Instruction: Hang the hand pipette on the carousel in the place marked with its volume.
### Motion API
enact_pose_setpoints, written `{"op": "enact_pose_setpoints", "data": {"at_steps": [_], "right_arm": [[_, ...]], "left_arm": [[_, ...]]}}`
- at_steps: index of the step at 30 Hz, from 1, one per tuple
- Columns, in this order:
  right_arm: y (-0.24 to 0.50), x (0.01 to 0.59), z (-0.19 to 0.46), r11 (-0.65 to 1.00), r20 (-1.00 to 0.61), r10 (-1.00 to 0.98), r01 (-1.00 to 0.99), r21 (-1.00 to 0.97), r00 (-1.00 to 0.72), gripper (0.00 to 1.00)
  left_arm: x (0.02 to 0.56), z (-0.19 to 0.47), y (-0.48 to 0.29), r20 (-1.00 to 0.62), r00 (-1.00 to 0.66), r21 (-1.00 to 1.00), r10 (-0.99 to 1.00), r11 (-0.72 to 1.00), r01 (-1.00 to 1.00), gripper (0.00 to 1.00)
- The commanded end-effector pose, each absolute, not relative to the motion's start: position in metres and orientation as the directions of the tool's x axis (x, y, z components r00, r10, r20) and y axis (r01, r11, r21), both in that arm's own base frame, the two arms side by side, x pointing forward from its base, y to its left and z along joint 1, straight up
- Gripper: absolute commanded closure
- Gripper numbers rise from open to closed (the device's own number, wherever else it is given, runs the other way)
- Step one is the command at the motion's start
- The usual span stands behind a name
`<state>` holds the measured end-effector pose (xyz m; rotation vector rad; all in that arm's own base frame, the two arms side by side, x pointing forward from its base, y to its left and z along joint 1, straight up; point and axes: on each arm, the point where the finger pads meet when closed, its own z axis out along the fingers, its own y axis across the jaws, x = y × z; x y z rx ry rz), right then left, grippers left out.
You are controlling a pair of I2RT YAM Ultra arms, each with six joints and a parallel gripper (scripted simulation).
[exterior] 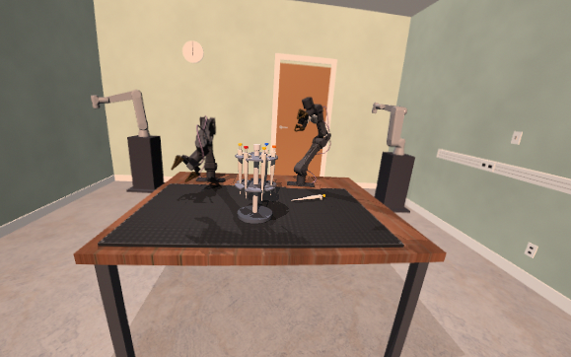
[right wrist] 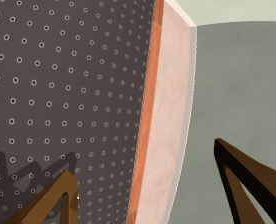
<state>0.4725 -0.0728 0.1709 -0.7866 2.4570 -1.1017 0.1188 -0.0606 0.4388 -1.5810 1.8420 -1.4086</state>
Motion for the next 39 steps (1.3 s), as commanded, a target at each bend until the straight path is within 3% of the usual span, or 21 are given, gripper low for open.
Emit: {"op": "enact_pose_setpoints", "data": {"at_steps": [1,39], "right_arm": [[-0.0736,0.4723,0.1834,0.548,-0.102,-0.607,-0.323,-0.771,-0.788,0.00],[-0.0736,0.4723,0.1834,0.548,-0.102,-0.607,-0.323,-0.771,-0.788,0.00]], "left_arm": [[0.1219,0.4377,-0.0552,0.496,-0.450,-0.739,-0.743,-0.089,-0.668,0.00],[0.1219,0.4377,-0.0552,0.486,-0.463,-0.755,-0.741,-0.088,-0.650,0.00]]}}
